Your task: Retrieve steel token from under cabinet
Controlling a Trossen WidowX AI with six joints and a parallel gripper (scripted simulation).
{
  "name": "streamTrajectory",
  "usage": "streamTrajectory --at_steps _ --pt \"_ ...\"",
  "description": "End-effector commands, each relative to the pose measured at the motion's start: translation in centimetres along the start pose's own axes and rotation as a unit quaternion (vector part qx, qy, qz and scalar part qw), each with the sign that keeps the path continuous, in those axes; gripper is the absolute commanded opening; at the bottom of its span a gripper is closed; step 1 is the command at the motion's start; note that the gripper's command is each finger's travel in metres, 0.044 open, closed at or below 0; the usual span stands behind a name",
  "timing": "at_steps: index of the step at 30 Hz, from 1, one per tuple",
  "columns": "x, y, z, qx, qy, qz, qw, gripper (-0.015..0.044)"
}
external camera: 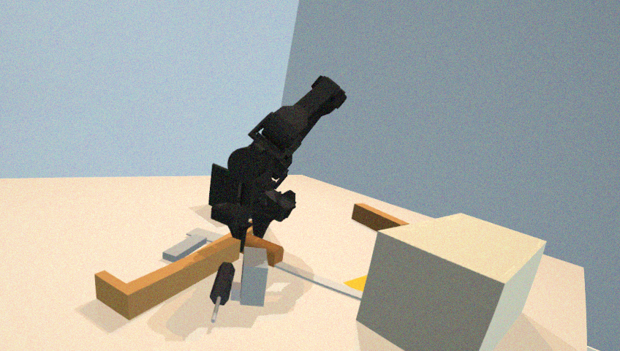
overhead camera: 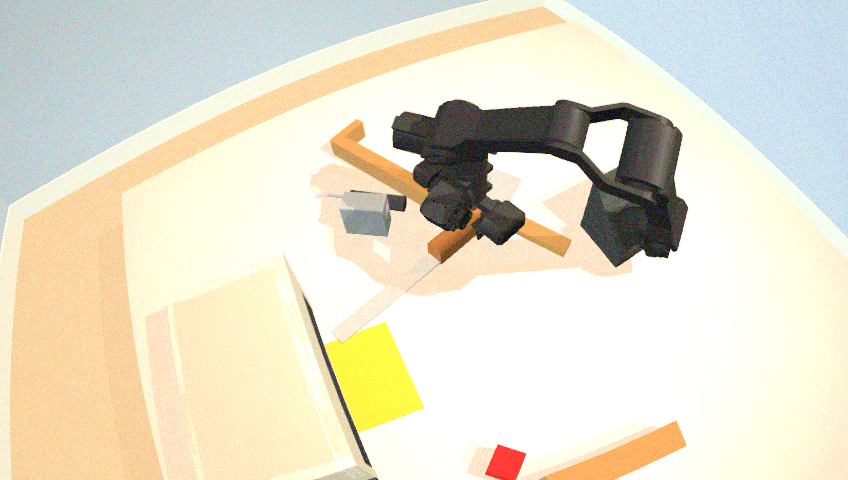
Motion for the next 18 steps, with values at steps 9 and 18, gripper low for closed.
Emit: streamTrajectory --at_steps 9,18 --pt "0.07 -0.10 0.17 0.000 -0.001 0.000 1.000 0.0270" --pt "0.05 -0.16 0.23 0.000 -0.001 -0.001 1.000 0.0236"
Point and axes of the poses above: the point midway between the two fingers, 35 mm back from their tips, its own z axis out along the fingers, its own x axis across the jaws, y = z × x, the point moved 8 cm from there along -z, back along the fingers, and after that the axes turned 4 degrees about -z, right-handed, at the moved point
